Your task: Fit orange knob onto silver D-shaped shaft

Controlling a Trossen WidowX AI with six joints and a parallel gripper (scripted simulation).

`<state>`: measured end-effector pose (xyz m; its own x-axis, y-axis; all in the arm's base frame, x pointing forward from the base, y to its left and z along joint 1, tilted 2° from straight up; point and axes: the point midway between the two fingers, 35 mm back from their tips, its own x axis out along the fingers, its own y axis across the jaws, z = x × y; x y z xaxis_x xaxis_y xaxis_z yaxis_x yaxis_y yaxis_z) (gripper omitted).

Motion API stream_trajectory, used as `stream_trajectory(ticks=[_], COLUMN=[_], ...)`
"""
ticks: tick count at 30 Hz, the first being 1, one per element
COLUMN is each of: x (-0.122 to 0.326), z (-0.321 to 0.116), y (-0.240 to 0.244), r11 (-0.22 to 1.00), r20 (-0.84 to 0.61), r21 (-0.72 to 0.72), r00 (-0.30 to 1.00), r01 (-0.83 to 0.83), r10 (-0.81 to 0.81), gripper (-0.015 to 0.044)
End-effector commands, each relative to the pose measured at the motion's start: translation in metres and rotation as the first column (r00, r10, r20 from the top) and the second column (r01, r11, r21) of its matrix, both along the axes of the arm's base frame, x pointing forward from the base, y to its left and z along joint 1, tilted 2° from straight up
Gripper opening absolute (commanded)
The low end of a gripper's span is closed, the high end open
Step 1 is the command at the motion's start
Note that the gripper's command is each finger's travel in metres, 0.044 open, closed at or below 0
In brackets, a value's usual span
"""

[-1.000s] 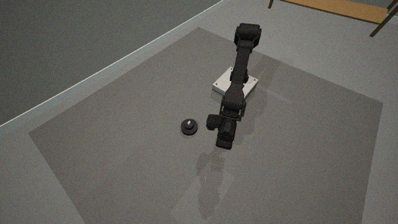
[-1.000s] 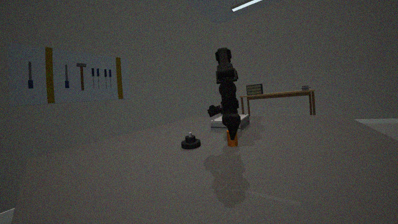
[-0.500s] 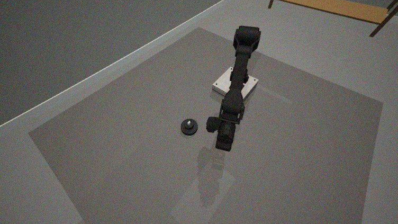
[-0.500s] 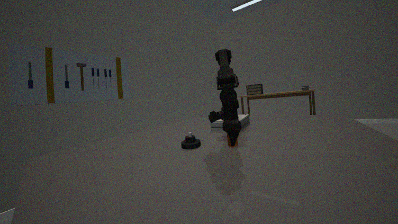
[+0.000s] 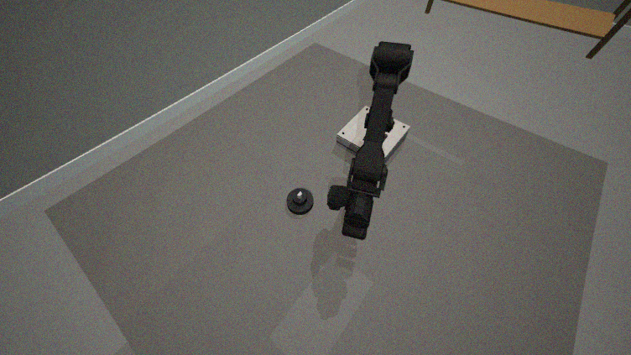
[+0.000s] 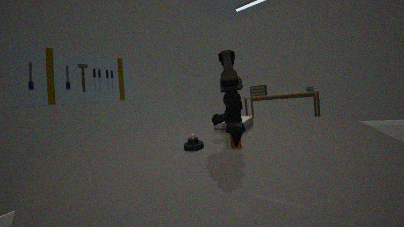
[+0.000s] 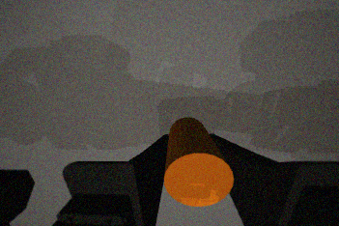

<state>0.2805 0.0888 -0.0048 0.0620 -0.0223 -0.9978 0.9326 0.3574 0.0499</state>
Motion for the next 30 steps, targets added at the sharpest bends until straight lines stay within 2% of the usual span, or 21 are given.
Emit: stream_trajectory(ticks=[1,2,8,26,30], x=[-0.001,-0.001,0.001,-0.006,-0.009], z=[-0.001,-0.001,0.011,0.129,0.139], y=[0.0,0.0,0.002,0.004,0.003], r11=[1.0,1.0,1.0,1.0,1.0], r20=[-0.005,-0.005,-0.004,-0.005,-0.005], r21=[0.004,0.004,0.003,0.004,0.004], r00=[1.0,1.0,1.0,1.0,1.0], r01=[-0.002,-0.002,-0.008,-0.003,-0.002], r10=[0.002,0.002,0.008,0.003,0.002], gripper=[0.0157,0.015,0.0,0.0,0.0])
